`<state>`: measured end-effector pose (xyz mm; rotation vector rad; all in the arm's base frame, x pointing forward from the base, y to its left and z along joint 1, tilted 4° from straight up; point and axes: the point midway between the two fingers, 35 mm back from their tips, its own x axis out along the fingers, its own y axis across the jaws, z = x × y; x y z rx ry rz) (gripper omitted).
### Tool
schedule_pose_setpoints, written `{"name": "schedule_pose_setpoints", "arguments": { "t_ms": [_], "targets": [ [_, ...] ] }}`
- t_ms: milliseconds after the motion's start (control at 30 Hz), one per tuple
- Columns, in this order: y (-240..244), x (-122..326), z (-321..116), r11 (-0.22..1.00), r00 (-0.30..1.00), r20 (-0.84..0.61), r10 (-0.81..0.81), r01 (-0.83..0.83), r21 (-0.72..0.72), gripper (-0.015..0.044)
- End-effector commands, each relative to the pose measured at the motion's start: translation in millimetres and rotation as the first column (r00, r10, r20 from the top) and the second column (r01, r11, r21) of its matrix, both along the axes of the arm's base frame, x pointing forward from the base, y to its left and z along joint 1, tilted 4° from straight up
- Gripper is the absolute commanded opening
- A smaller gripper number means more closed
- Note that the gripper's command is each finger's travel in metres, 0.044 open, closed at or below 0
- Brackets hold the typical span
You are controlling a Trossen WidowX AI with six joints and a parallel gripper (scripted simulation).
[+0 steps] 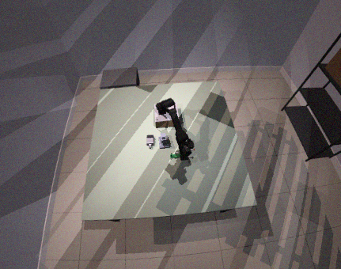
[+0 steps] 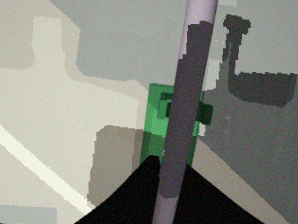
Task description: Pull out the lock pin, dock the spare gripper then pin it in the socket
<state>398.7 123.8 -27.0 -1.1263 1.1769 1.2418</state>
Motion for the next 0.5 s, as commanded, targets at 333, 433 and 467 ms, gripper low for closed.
{"name": "schedule_pose_setpoints", "arguments": {
  "t_ms": [333, 433, 467],
  "targets": [
    [-17.0, 2.0, 5.1, 1.000, 1.000, -0.001, 0.001, -0.001, -0.002, 0.0000],
    [-26.3, 3.0, 8.4, 1.000, 1.000, -0.001, 0.002, -0.002, -0.003, 0.0000],
    [-29.3, 3.2, 9.5, 1.000, 1.000, -0.001, 0.002, -0.002, -0.003, 0.0000]
  ]
}}
